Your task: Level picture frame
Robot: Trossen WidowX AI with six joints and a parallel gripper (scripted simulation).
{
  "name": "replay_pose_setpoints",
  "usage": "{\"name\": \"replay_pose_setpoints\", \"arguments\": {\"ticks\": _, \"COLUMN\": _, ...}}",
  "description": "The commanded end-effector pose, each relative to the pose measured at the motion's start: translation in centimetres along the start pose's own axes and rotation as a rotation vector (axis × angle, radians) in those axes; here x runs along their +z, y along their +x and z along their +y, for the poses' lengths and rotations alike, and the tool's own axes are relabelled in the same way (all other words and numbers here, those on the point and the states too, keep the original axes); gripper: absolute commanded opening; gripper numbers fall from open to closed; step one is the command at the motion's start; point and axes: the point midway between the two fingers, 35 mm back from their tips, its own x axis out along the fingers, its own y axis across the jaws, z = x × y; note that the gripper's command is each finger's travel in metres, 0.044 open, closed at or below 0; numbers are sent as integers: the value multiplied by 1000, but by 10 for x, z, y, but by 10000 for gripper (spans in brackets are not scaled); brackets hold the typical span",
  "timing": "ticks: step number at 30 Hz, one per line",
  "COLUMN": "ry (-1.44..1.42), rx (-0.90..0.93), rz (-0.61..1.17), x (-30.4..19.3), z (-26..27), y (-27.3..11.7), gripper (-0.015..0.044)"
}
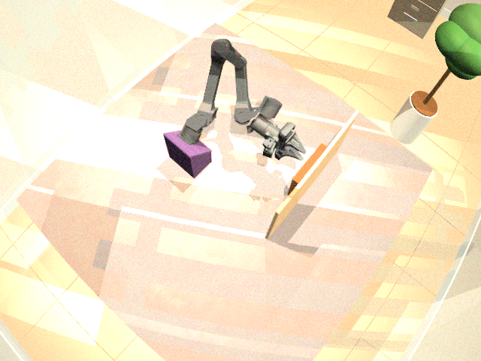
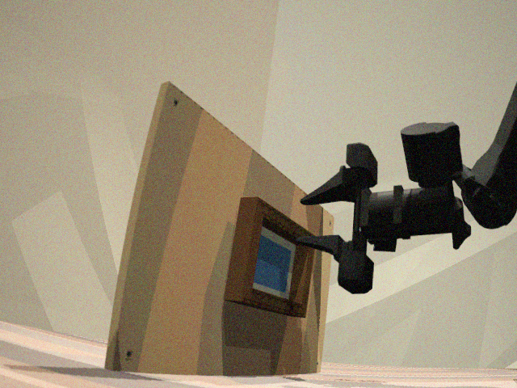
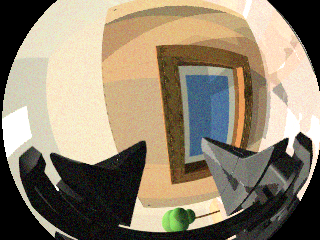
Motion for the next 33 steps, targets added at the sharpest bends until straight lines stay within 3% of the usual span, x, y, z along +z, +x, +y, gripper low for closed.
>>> {"name": "replay_pose_setpoints", "arguments": {"ticks": 1, "ry": 71, "rx": 4, "rz": -5, "x": 1, "z": -1, "y": -37, "gripper": 260}}
{"name": "replay_pose_setpoints", "arguments": {"ticks": 5, "ry": 130, "rx": 6, "rz": -6, "x": 8, "z": -5, "y": -65, "gripper": 260}}
{"name": "replay_pose_setpoints", "arguments": {"ticks": 12, "ry": 151, "rx": 4, "rz": 0, "x": 10, "z": 6, "y": -61, "gripper": 260}}
{"name": "replay_pose_setpoints", "arguments": {"ticks": 20, "ry": 352, "rx": 6, "rz": -6, "x": 32, "z": 48, "y": -86, "gripper": 260}}
{"name": "replay_pose_setpoints", "arguments": {"ticks": 33, "ry": 369, "rx": 6, "rz": -6, "x": 34, "z": 50, "y": -89, "gripper": 260}}
